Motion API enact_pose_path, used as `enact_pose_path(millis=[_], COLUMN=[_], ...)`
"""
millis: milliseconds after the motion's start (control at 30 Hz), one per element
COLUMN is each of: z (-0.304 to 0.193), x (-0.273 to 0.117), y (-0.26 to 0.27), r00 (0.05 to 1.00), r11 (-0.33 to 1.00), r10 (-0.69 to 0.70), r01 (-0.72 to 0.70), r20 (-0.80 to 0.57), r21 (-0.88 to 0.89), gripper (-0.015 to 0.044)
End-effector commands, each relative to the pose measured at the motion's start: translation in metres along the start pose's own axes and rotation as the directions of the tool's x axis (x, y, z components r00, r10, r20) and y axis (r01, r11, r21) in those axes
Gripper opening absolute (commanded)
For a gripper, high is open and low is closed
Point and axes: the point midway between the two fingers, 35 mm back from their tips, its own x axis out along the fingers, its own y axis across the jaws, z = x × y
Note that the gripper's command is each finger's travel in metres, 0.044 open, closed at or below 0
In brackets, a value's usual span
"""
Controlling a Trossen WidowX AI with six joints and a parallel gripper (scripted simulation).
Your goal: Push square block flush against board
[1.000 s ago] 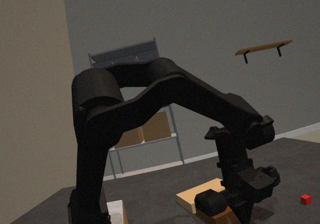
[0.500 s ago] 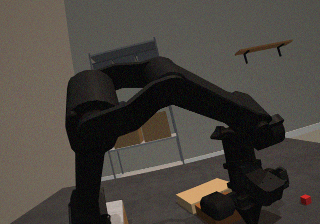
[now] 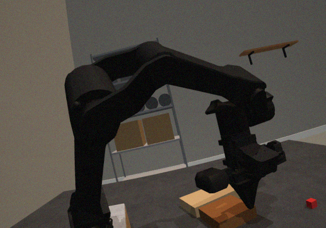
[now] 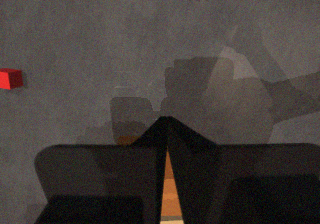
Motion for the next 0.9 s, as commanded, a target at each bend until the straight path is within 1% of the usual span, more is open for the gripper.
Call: enact_pose_path(millis=[0,133,167,233,300,533,867], z=[-0.02,-0.02,-0.02,-0.02,-0.02,-0.022,-0.037], x=[-0.003,0.001,0.01,0.04,0.052,0.052,0.052], y=[-0.002,-0.002,-0.001,-0.001,-0.001,-0.001,0.001], r00=[1.0,1.0,1.0,1.0,1.0,1.0,1.0], r11=[1.0,1.0,1.0,1.0,1.0,1.0,1.0], r10=[0.001,0.001,0.001,0.002,0.001,0.002,0.003], r01=[-0.001,-0.001,-0.001,-0.002,-0.001,-0.002,-0.003], r20=[-0.002,-0.002,-0.002,-0.002,-0.001,-0.001,-0.004], r21=[-0.013,-0.012,-0.009,0.004,0.009,0.009,0.009], gripper=[0.0,0.0,0.0,0.0,0.0,0.0,0.0])
